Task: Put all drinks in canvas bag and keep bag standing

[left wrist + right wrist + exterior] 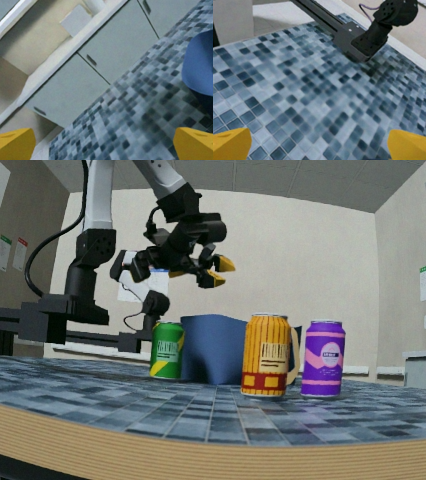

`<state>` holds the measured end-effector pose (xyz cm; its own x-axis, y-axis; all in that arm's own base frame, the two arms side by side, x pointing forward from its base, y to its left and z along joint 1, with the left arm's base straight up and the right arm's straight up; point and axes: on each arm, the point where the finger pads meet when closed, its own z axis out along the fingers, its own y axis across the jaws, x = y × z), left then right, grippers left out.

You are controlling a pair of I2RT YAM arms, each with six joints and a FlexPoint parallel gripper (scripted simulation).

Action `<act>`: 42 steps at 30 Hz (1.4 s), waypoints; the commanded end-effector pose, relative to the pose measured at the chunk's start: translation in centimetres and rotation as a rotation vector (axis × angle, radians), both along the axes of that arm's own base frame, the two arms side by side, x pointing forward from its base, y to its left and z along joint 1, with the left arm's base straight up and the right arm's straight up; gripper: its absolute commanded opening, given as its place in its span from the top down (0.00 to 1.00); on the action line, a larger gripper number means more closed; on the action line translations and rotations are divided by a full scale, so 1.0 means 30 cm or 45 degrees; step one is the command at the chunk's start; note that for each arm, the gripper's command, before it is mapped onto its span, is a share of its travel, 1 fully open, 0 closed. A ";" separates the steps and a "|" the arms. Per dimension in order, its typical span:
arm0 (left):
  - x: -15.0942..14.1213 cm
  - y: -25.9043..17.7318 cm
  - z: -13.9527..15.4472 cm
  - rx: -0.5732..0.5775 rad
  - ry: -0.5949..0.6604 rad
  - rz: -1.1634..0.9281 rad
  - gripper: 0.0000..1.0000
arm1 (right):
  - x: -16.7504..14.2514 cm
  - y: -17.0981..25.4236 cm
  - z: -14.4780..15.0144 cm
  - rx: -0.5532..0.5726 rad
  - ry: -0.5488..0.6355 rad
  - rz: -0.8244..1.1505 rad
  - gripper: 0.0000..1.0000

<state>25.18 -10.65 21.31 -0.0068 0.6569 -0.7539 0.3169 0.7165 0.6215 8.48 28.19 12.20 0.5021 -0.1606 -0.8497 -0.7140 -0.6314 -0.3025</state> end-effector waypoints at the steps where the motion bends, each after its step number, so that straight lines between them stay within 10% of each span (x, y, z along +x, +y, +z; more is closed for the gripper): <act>1: 0.002 -0.001 0.015 -0.009 -0.011 0.001 0.00 | 0.004 0.004 0.014 0.016 -0.011 0.001 0.00; 17: 0.002 -0.001 0.015 -0.009 -0.011 0.001 0.00 | 0.004 0.004 0.014 0.016 -0.011 0.001 0.00; 42: 0.192 0.094 0.378 -0.509 -0.087 0.169 0.00 | 0.715 -0.178 0.316 -0.057 -0.114 -1.345 0.00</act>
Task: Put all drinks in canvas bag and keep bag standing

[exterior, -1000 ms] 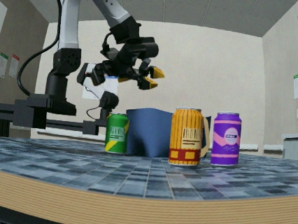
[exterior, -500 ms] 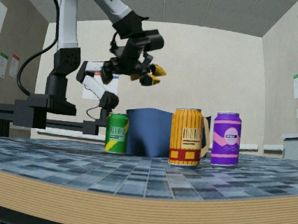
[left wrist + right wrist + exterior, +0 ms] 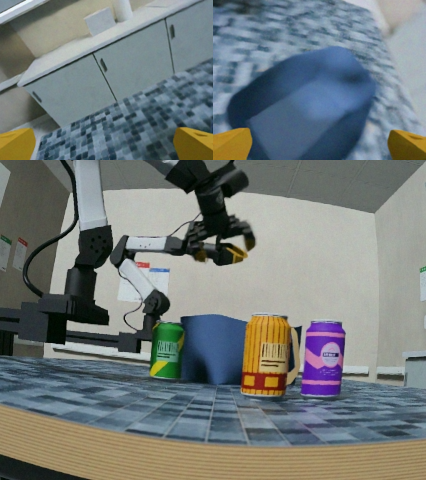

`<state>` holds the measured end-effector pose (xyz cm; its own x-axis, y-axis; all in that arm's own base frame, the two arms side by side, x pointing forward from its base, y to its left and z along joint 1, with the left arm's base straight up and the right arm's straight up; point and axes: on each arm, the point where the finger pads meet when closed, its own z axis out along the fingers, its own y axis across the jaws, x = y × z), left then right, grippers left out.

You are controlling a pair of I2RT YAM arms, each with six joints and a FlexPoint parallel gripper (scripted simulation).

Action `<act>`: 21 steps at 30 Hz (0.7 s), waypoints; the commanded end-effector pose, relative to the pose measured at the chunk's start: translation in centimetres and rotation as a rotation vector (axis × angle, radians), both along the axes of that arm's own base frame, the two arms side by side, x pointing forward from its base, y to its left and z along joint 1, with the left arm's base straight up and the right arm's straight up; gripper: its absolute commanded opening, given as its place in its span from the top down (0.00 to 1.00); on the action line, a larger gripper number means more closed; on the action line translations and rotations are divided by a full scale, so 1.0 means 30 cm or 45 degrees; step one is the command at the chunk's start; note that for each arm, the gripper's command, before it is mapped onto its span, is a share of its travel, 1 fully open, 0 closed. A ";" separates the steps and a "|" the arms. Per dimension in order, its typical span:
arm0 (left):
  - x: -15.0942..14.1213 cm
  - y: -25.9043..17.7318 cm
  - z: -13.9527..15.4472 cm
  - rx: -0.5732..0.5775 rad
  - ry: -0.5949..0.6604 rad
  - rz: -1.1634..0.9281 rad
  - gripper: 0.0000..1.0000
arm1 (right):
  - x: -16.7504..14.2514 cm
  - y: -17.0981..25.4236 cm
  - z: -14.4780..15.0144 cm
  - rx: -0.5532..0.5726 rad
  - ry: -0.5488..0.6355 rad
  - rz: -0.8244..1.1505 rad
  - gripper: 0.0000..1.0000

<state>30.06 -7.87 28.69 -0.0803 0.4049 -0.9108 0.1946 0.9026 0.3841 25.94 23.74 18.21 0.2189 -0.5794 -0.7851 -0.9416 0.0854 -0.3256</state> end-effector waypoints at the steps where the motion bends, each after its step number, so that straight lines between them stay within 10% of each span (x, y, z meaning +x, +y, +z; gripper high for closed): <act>1: 0.039 0.008 0.145 -0.149 -0.094 0.004 0.00 | 0.159 -0.052 0.137 0.071 -0.082 -0.319 0.00; 21: 0.183 0.157 0.368 -0.437 -0.175 0.132 0.00 | 0.422 -0.538 0.588 0.586 -0.223 -1.335 0.00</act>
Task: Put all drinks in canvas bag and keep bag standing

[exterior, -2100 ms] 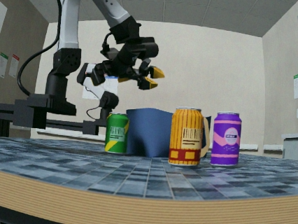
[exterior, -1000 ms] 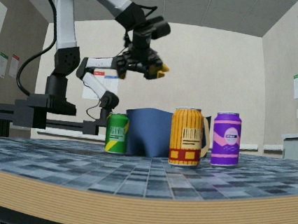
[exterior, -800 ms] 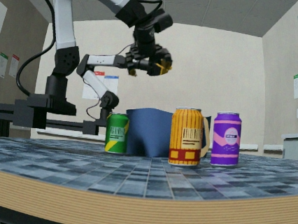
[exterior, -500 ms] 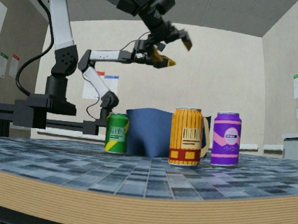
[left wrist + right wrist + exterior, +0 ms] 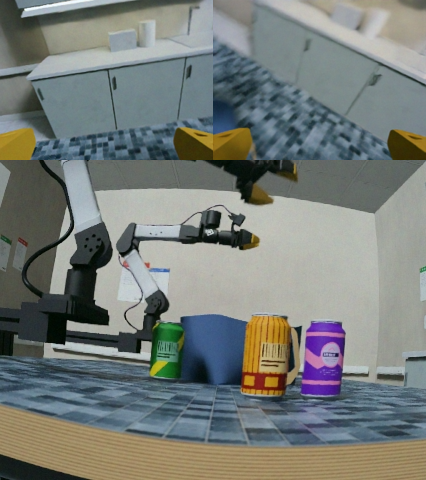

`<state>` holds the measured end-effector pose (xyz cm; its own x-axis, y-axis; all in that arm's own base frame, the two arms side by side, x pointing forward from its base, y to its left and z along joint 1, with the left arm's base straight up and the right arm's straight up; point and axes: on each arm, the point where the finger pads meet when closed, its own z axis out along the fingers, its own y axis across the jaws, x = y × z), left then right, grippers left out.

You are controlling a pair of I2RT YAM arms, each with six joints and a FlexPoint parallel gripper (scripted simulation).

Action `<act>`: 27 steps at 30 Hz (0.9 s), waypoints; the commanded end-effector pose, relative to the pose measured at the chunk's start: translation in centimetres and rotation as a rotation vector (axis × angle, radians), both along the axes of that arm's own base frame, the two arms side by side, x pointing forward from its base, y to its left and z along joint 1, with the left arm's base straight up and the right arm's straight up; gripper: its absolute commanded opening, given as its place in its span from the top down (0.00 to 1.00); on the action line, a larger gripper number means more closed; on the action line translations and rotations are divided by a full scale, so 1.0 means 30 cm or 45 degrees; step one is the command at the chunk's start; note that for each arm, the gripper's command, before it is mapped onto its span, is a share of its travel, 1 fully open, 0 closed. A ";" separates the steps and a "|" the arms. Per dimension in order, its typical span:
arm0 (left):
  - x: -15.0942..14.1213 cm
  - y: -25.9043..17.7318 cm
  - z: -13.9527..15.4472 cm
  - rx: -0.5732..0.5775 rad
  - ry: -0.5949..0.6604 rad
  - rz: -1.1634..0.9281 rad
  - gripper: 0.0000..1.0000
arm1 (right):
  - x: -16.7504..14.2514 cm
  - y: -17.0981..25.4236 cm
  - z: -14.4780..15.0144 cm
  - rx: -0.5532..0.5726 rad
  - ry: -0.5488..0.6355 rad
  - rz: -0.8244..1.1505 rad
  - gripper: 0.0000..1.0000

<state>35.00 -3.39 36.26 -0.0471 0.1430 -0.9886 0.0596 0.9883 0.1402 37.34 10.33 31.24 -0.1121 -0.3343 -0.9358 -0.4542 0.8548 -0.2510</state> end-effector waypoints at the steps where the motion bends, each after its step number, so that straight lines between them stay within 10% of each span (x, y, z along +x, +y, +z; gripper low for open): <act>1: 0.026 0.017 0.127 -0.109 -0.099 -0.010 0.00 | 0.042 -0.121 0.183 0.182 -0.134 -0.263 0.00; 10: 0.072 0.088 0.200 -0.200 -0.135 0.035 0.00 | 0.002 -0.333 0.381 0.448 -0.318 -0.577 0.00; 27: 0.061 0.120 0.251 -0.193 -0.180 0.070 0.00 | -0.012 -0.349 0.335 0.390 -0.276 -0.571 0.00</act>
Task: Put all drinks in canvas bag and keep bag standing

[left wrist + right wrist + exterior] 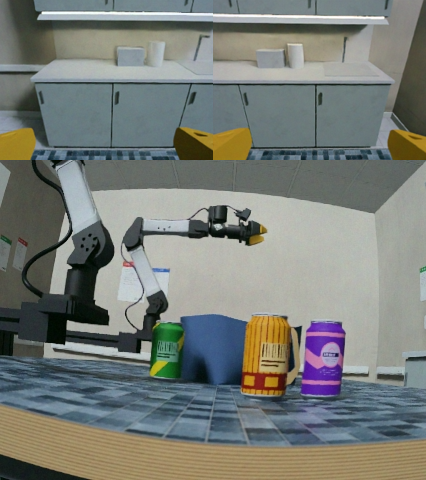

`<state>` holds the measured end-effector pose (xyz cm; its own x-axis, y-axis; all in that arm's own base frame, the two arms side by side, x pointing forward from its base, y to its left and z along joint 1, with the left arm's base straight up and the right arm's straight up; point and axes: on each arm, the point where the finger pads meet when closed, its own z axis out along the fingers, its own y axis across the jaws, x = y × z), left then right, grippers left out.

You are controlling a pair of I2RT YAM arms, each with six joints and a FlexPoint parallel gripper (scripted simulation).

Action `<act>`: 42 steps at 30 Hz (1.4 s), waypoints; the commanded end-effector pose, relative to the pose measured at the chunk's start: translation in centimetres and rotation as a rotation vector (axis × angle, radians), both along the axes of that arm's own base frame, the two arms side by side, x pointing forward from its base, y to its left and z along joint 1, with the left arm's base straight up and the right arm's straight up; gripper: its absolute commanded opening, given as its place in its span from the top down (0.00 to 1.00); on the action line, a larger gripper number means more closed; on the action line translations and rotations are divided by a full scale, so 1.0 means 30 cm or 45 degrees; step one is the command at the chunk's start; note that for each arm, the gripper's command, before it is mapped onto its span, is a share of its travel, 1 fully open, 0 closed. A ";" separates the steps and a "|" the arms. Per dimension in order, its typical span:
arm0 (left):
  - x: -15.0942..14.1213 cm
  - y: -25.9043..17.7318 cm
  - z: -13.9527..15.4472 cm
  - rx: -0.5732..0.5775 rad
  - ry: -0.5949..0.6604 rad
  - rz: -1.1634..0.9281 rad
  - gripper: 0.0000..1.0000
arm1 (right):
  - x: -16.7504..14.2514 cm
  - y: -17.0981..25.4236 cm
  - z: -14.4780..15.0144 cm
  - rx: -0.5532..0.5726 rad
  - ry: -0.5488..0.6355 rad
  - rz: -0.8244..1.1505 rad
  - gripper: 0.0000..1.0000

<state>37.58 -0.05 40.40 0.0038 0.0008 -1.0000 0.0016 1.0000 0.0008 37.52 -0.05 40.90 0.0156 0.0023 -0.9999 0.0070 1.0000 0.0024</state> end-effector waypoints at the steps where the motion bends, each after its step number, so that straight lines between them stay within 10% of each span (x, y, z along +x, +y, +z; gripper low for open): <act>1: -0.024 0.008 0.112 -0.010 -0.108 0.008 0.00 | -0.018 -0.003 0.013 -0.014 -0.012 0.005 0.00; 22: 0.017 0.161 -0.372 0.897 0.733 -0.107 0.00 | -0.014 0.000 0.041 -0.013 -0.040 0.009 0.00; 42: -0.216 0.296 -0.732 1.511 1.419 -0.905 0.00 | -0.014 0.000 0.041 -0.013 -0.040 0.009 0.00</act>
<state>33.14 8.72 18.92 -0.4390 0.8915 -0.1119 0.7645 0.4361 0.4747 37.49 -0.01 40.65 0.0101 0.0005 -0.9999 0.0030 1.0000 0.0005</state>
